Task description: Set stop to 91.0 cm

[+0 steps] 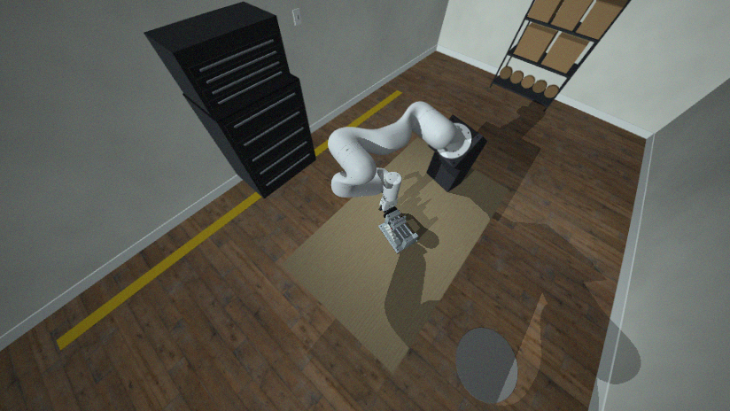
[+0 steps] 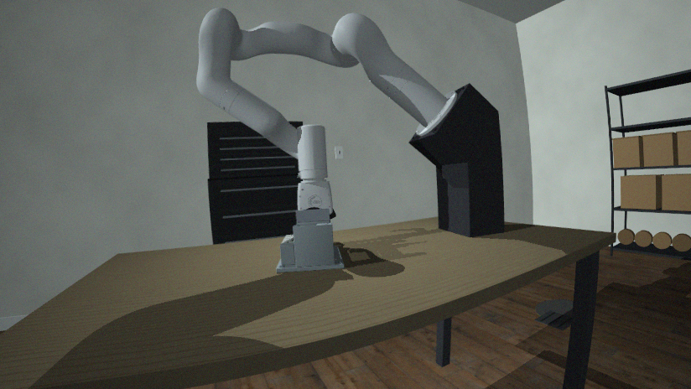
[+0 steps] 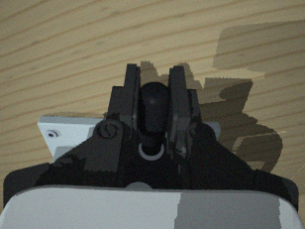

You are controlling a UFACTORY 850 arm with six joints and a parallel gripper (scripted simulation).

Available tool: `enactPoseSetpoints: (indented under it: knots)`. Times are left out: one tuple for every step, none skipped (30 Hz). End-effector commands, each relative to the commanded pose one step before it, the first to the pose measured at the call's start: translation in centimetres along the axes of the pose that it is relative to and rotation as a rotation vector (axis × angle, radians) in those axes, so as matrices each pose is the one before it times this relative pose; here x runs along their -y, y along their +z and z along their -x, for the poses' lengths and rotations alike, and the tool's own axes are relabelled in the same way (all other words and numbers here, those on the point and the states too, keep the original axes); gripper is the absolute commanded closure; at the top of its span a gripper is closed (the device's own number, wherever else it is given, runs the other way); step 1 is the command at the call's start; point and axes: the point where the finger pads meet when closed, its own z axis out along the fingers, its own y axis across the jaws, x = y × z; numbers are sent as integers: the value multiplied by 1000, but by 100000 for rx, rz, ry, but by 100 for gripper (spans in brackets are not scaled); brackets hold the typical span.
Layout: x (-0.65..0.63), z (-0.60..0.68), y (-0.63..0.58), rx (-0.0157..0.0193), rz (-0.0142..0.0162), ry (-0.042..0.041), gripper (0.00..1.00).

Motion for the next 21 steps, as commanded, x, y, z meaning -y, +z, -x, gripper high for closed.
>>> enactPoseSetpoints:
  knots:
    - [57,1,-20,4,-50,3,94]
    - [17,0,2,0,0,0,94]
    - [19,0,3,0,0,0,94]
    - [20,0,3,0,0,0,94]
    - [22,0,3,0,0,0,94]
    - [24,0,3,0,0,0,94]
    - [25,0,3,0,0,0,94]
    - [27,0,4,0,0,0,94]
    - [29,0,4,0,0,0,94]
    - [31,0,4,0,0,0,94]
    - [33,0,4,0,0,0,94]
    - [35,0,4,0,0,0,94]
    - [37,0,5,0,0,0,94]
    - [0,0,0,0,0,0,94]
    - [0,0,0,0,0,0,94]
    - [39,0,5,0,0,0,94]
    - [41,0,5,0,0,0,94]
    - [43,0,5,0,0,0,94]
    - [44,0,1,0,0,0,94]
    - [46,0,-2,0,0,0,94]
    - [48,0,-2,0,0,0,94]
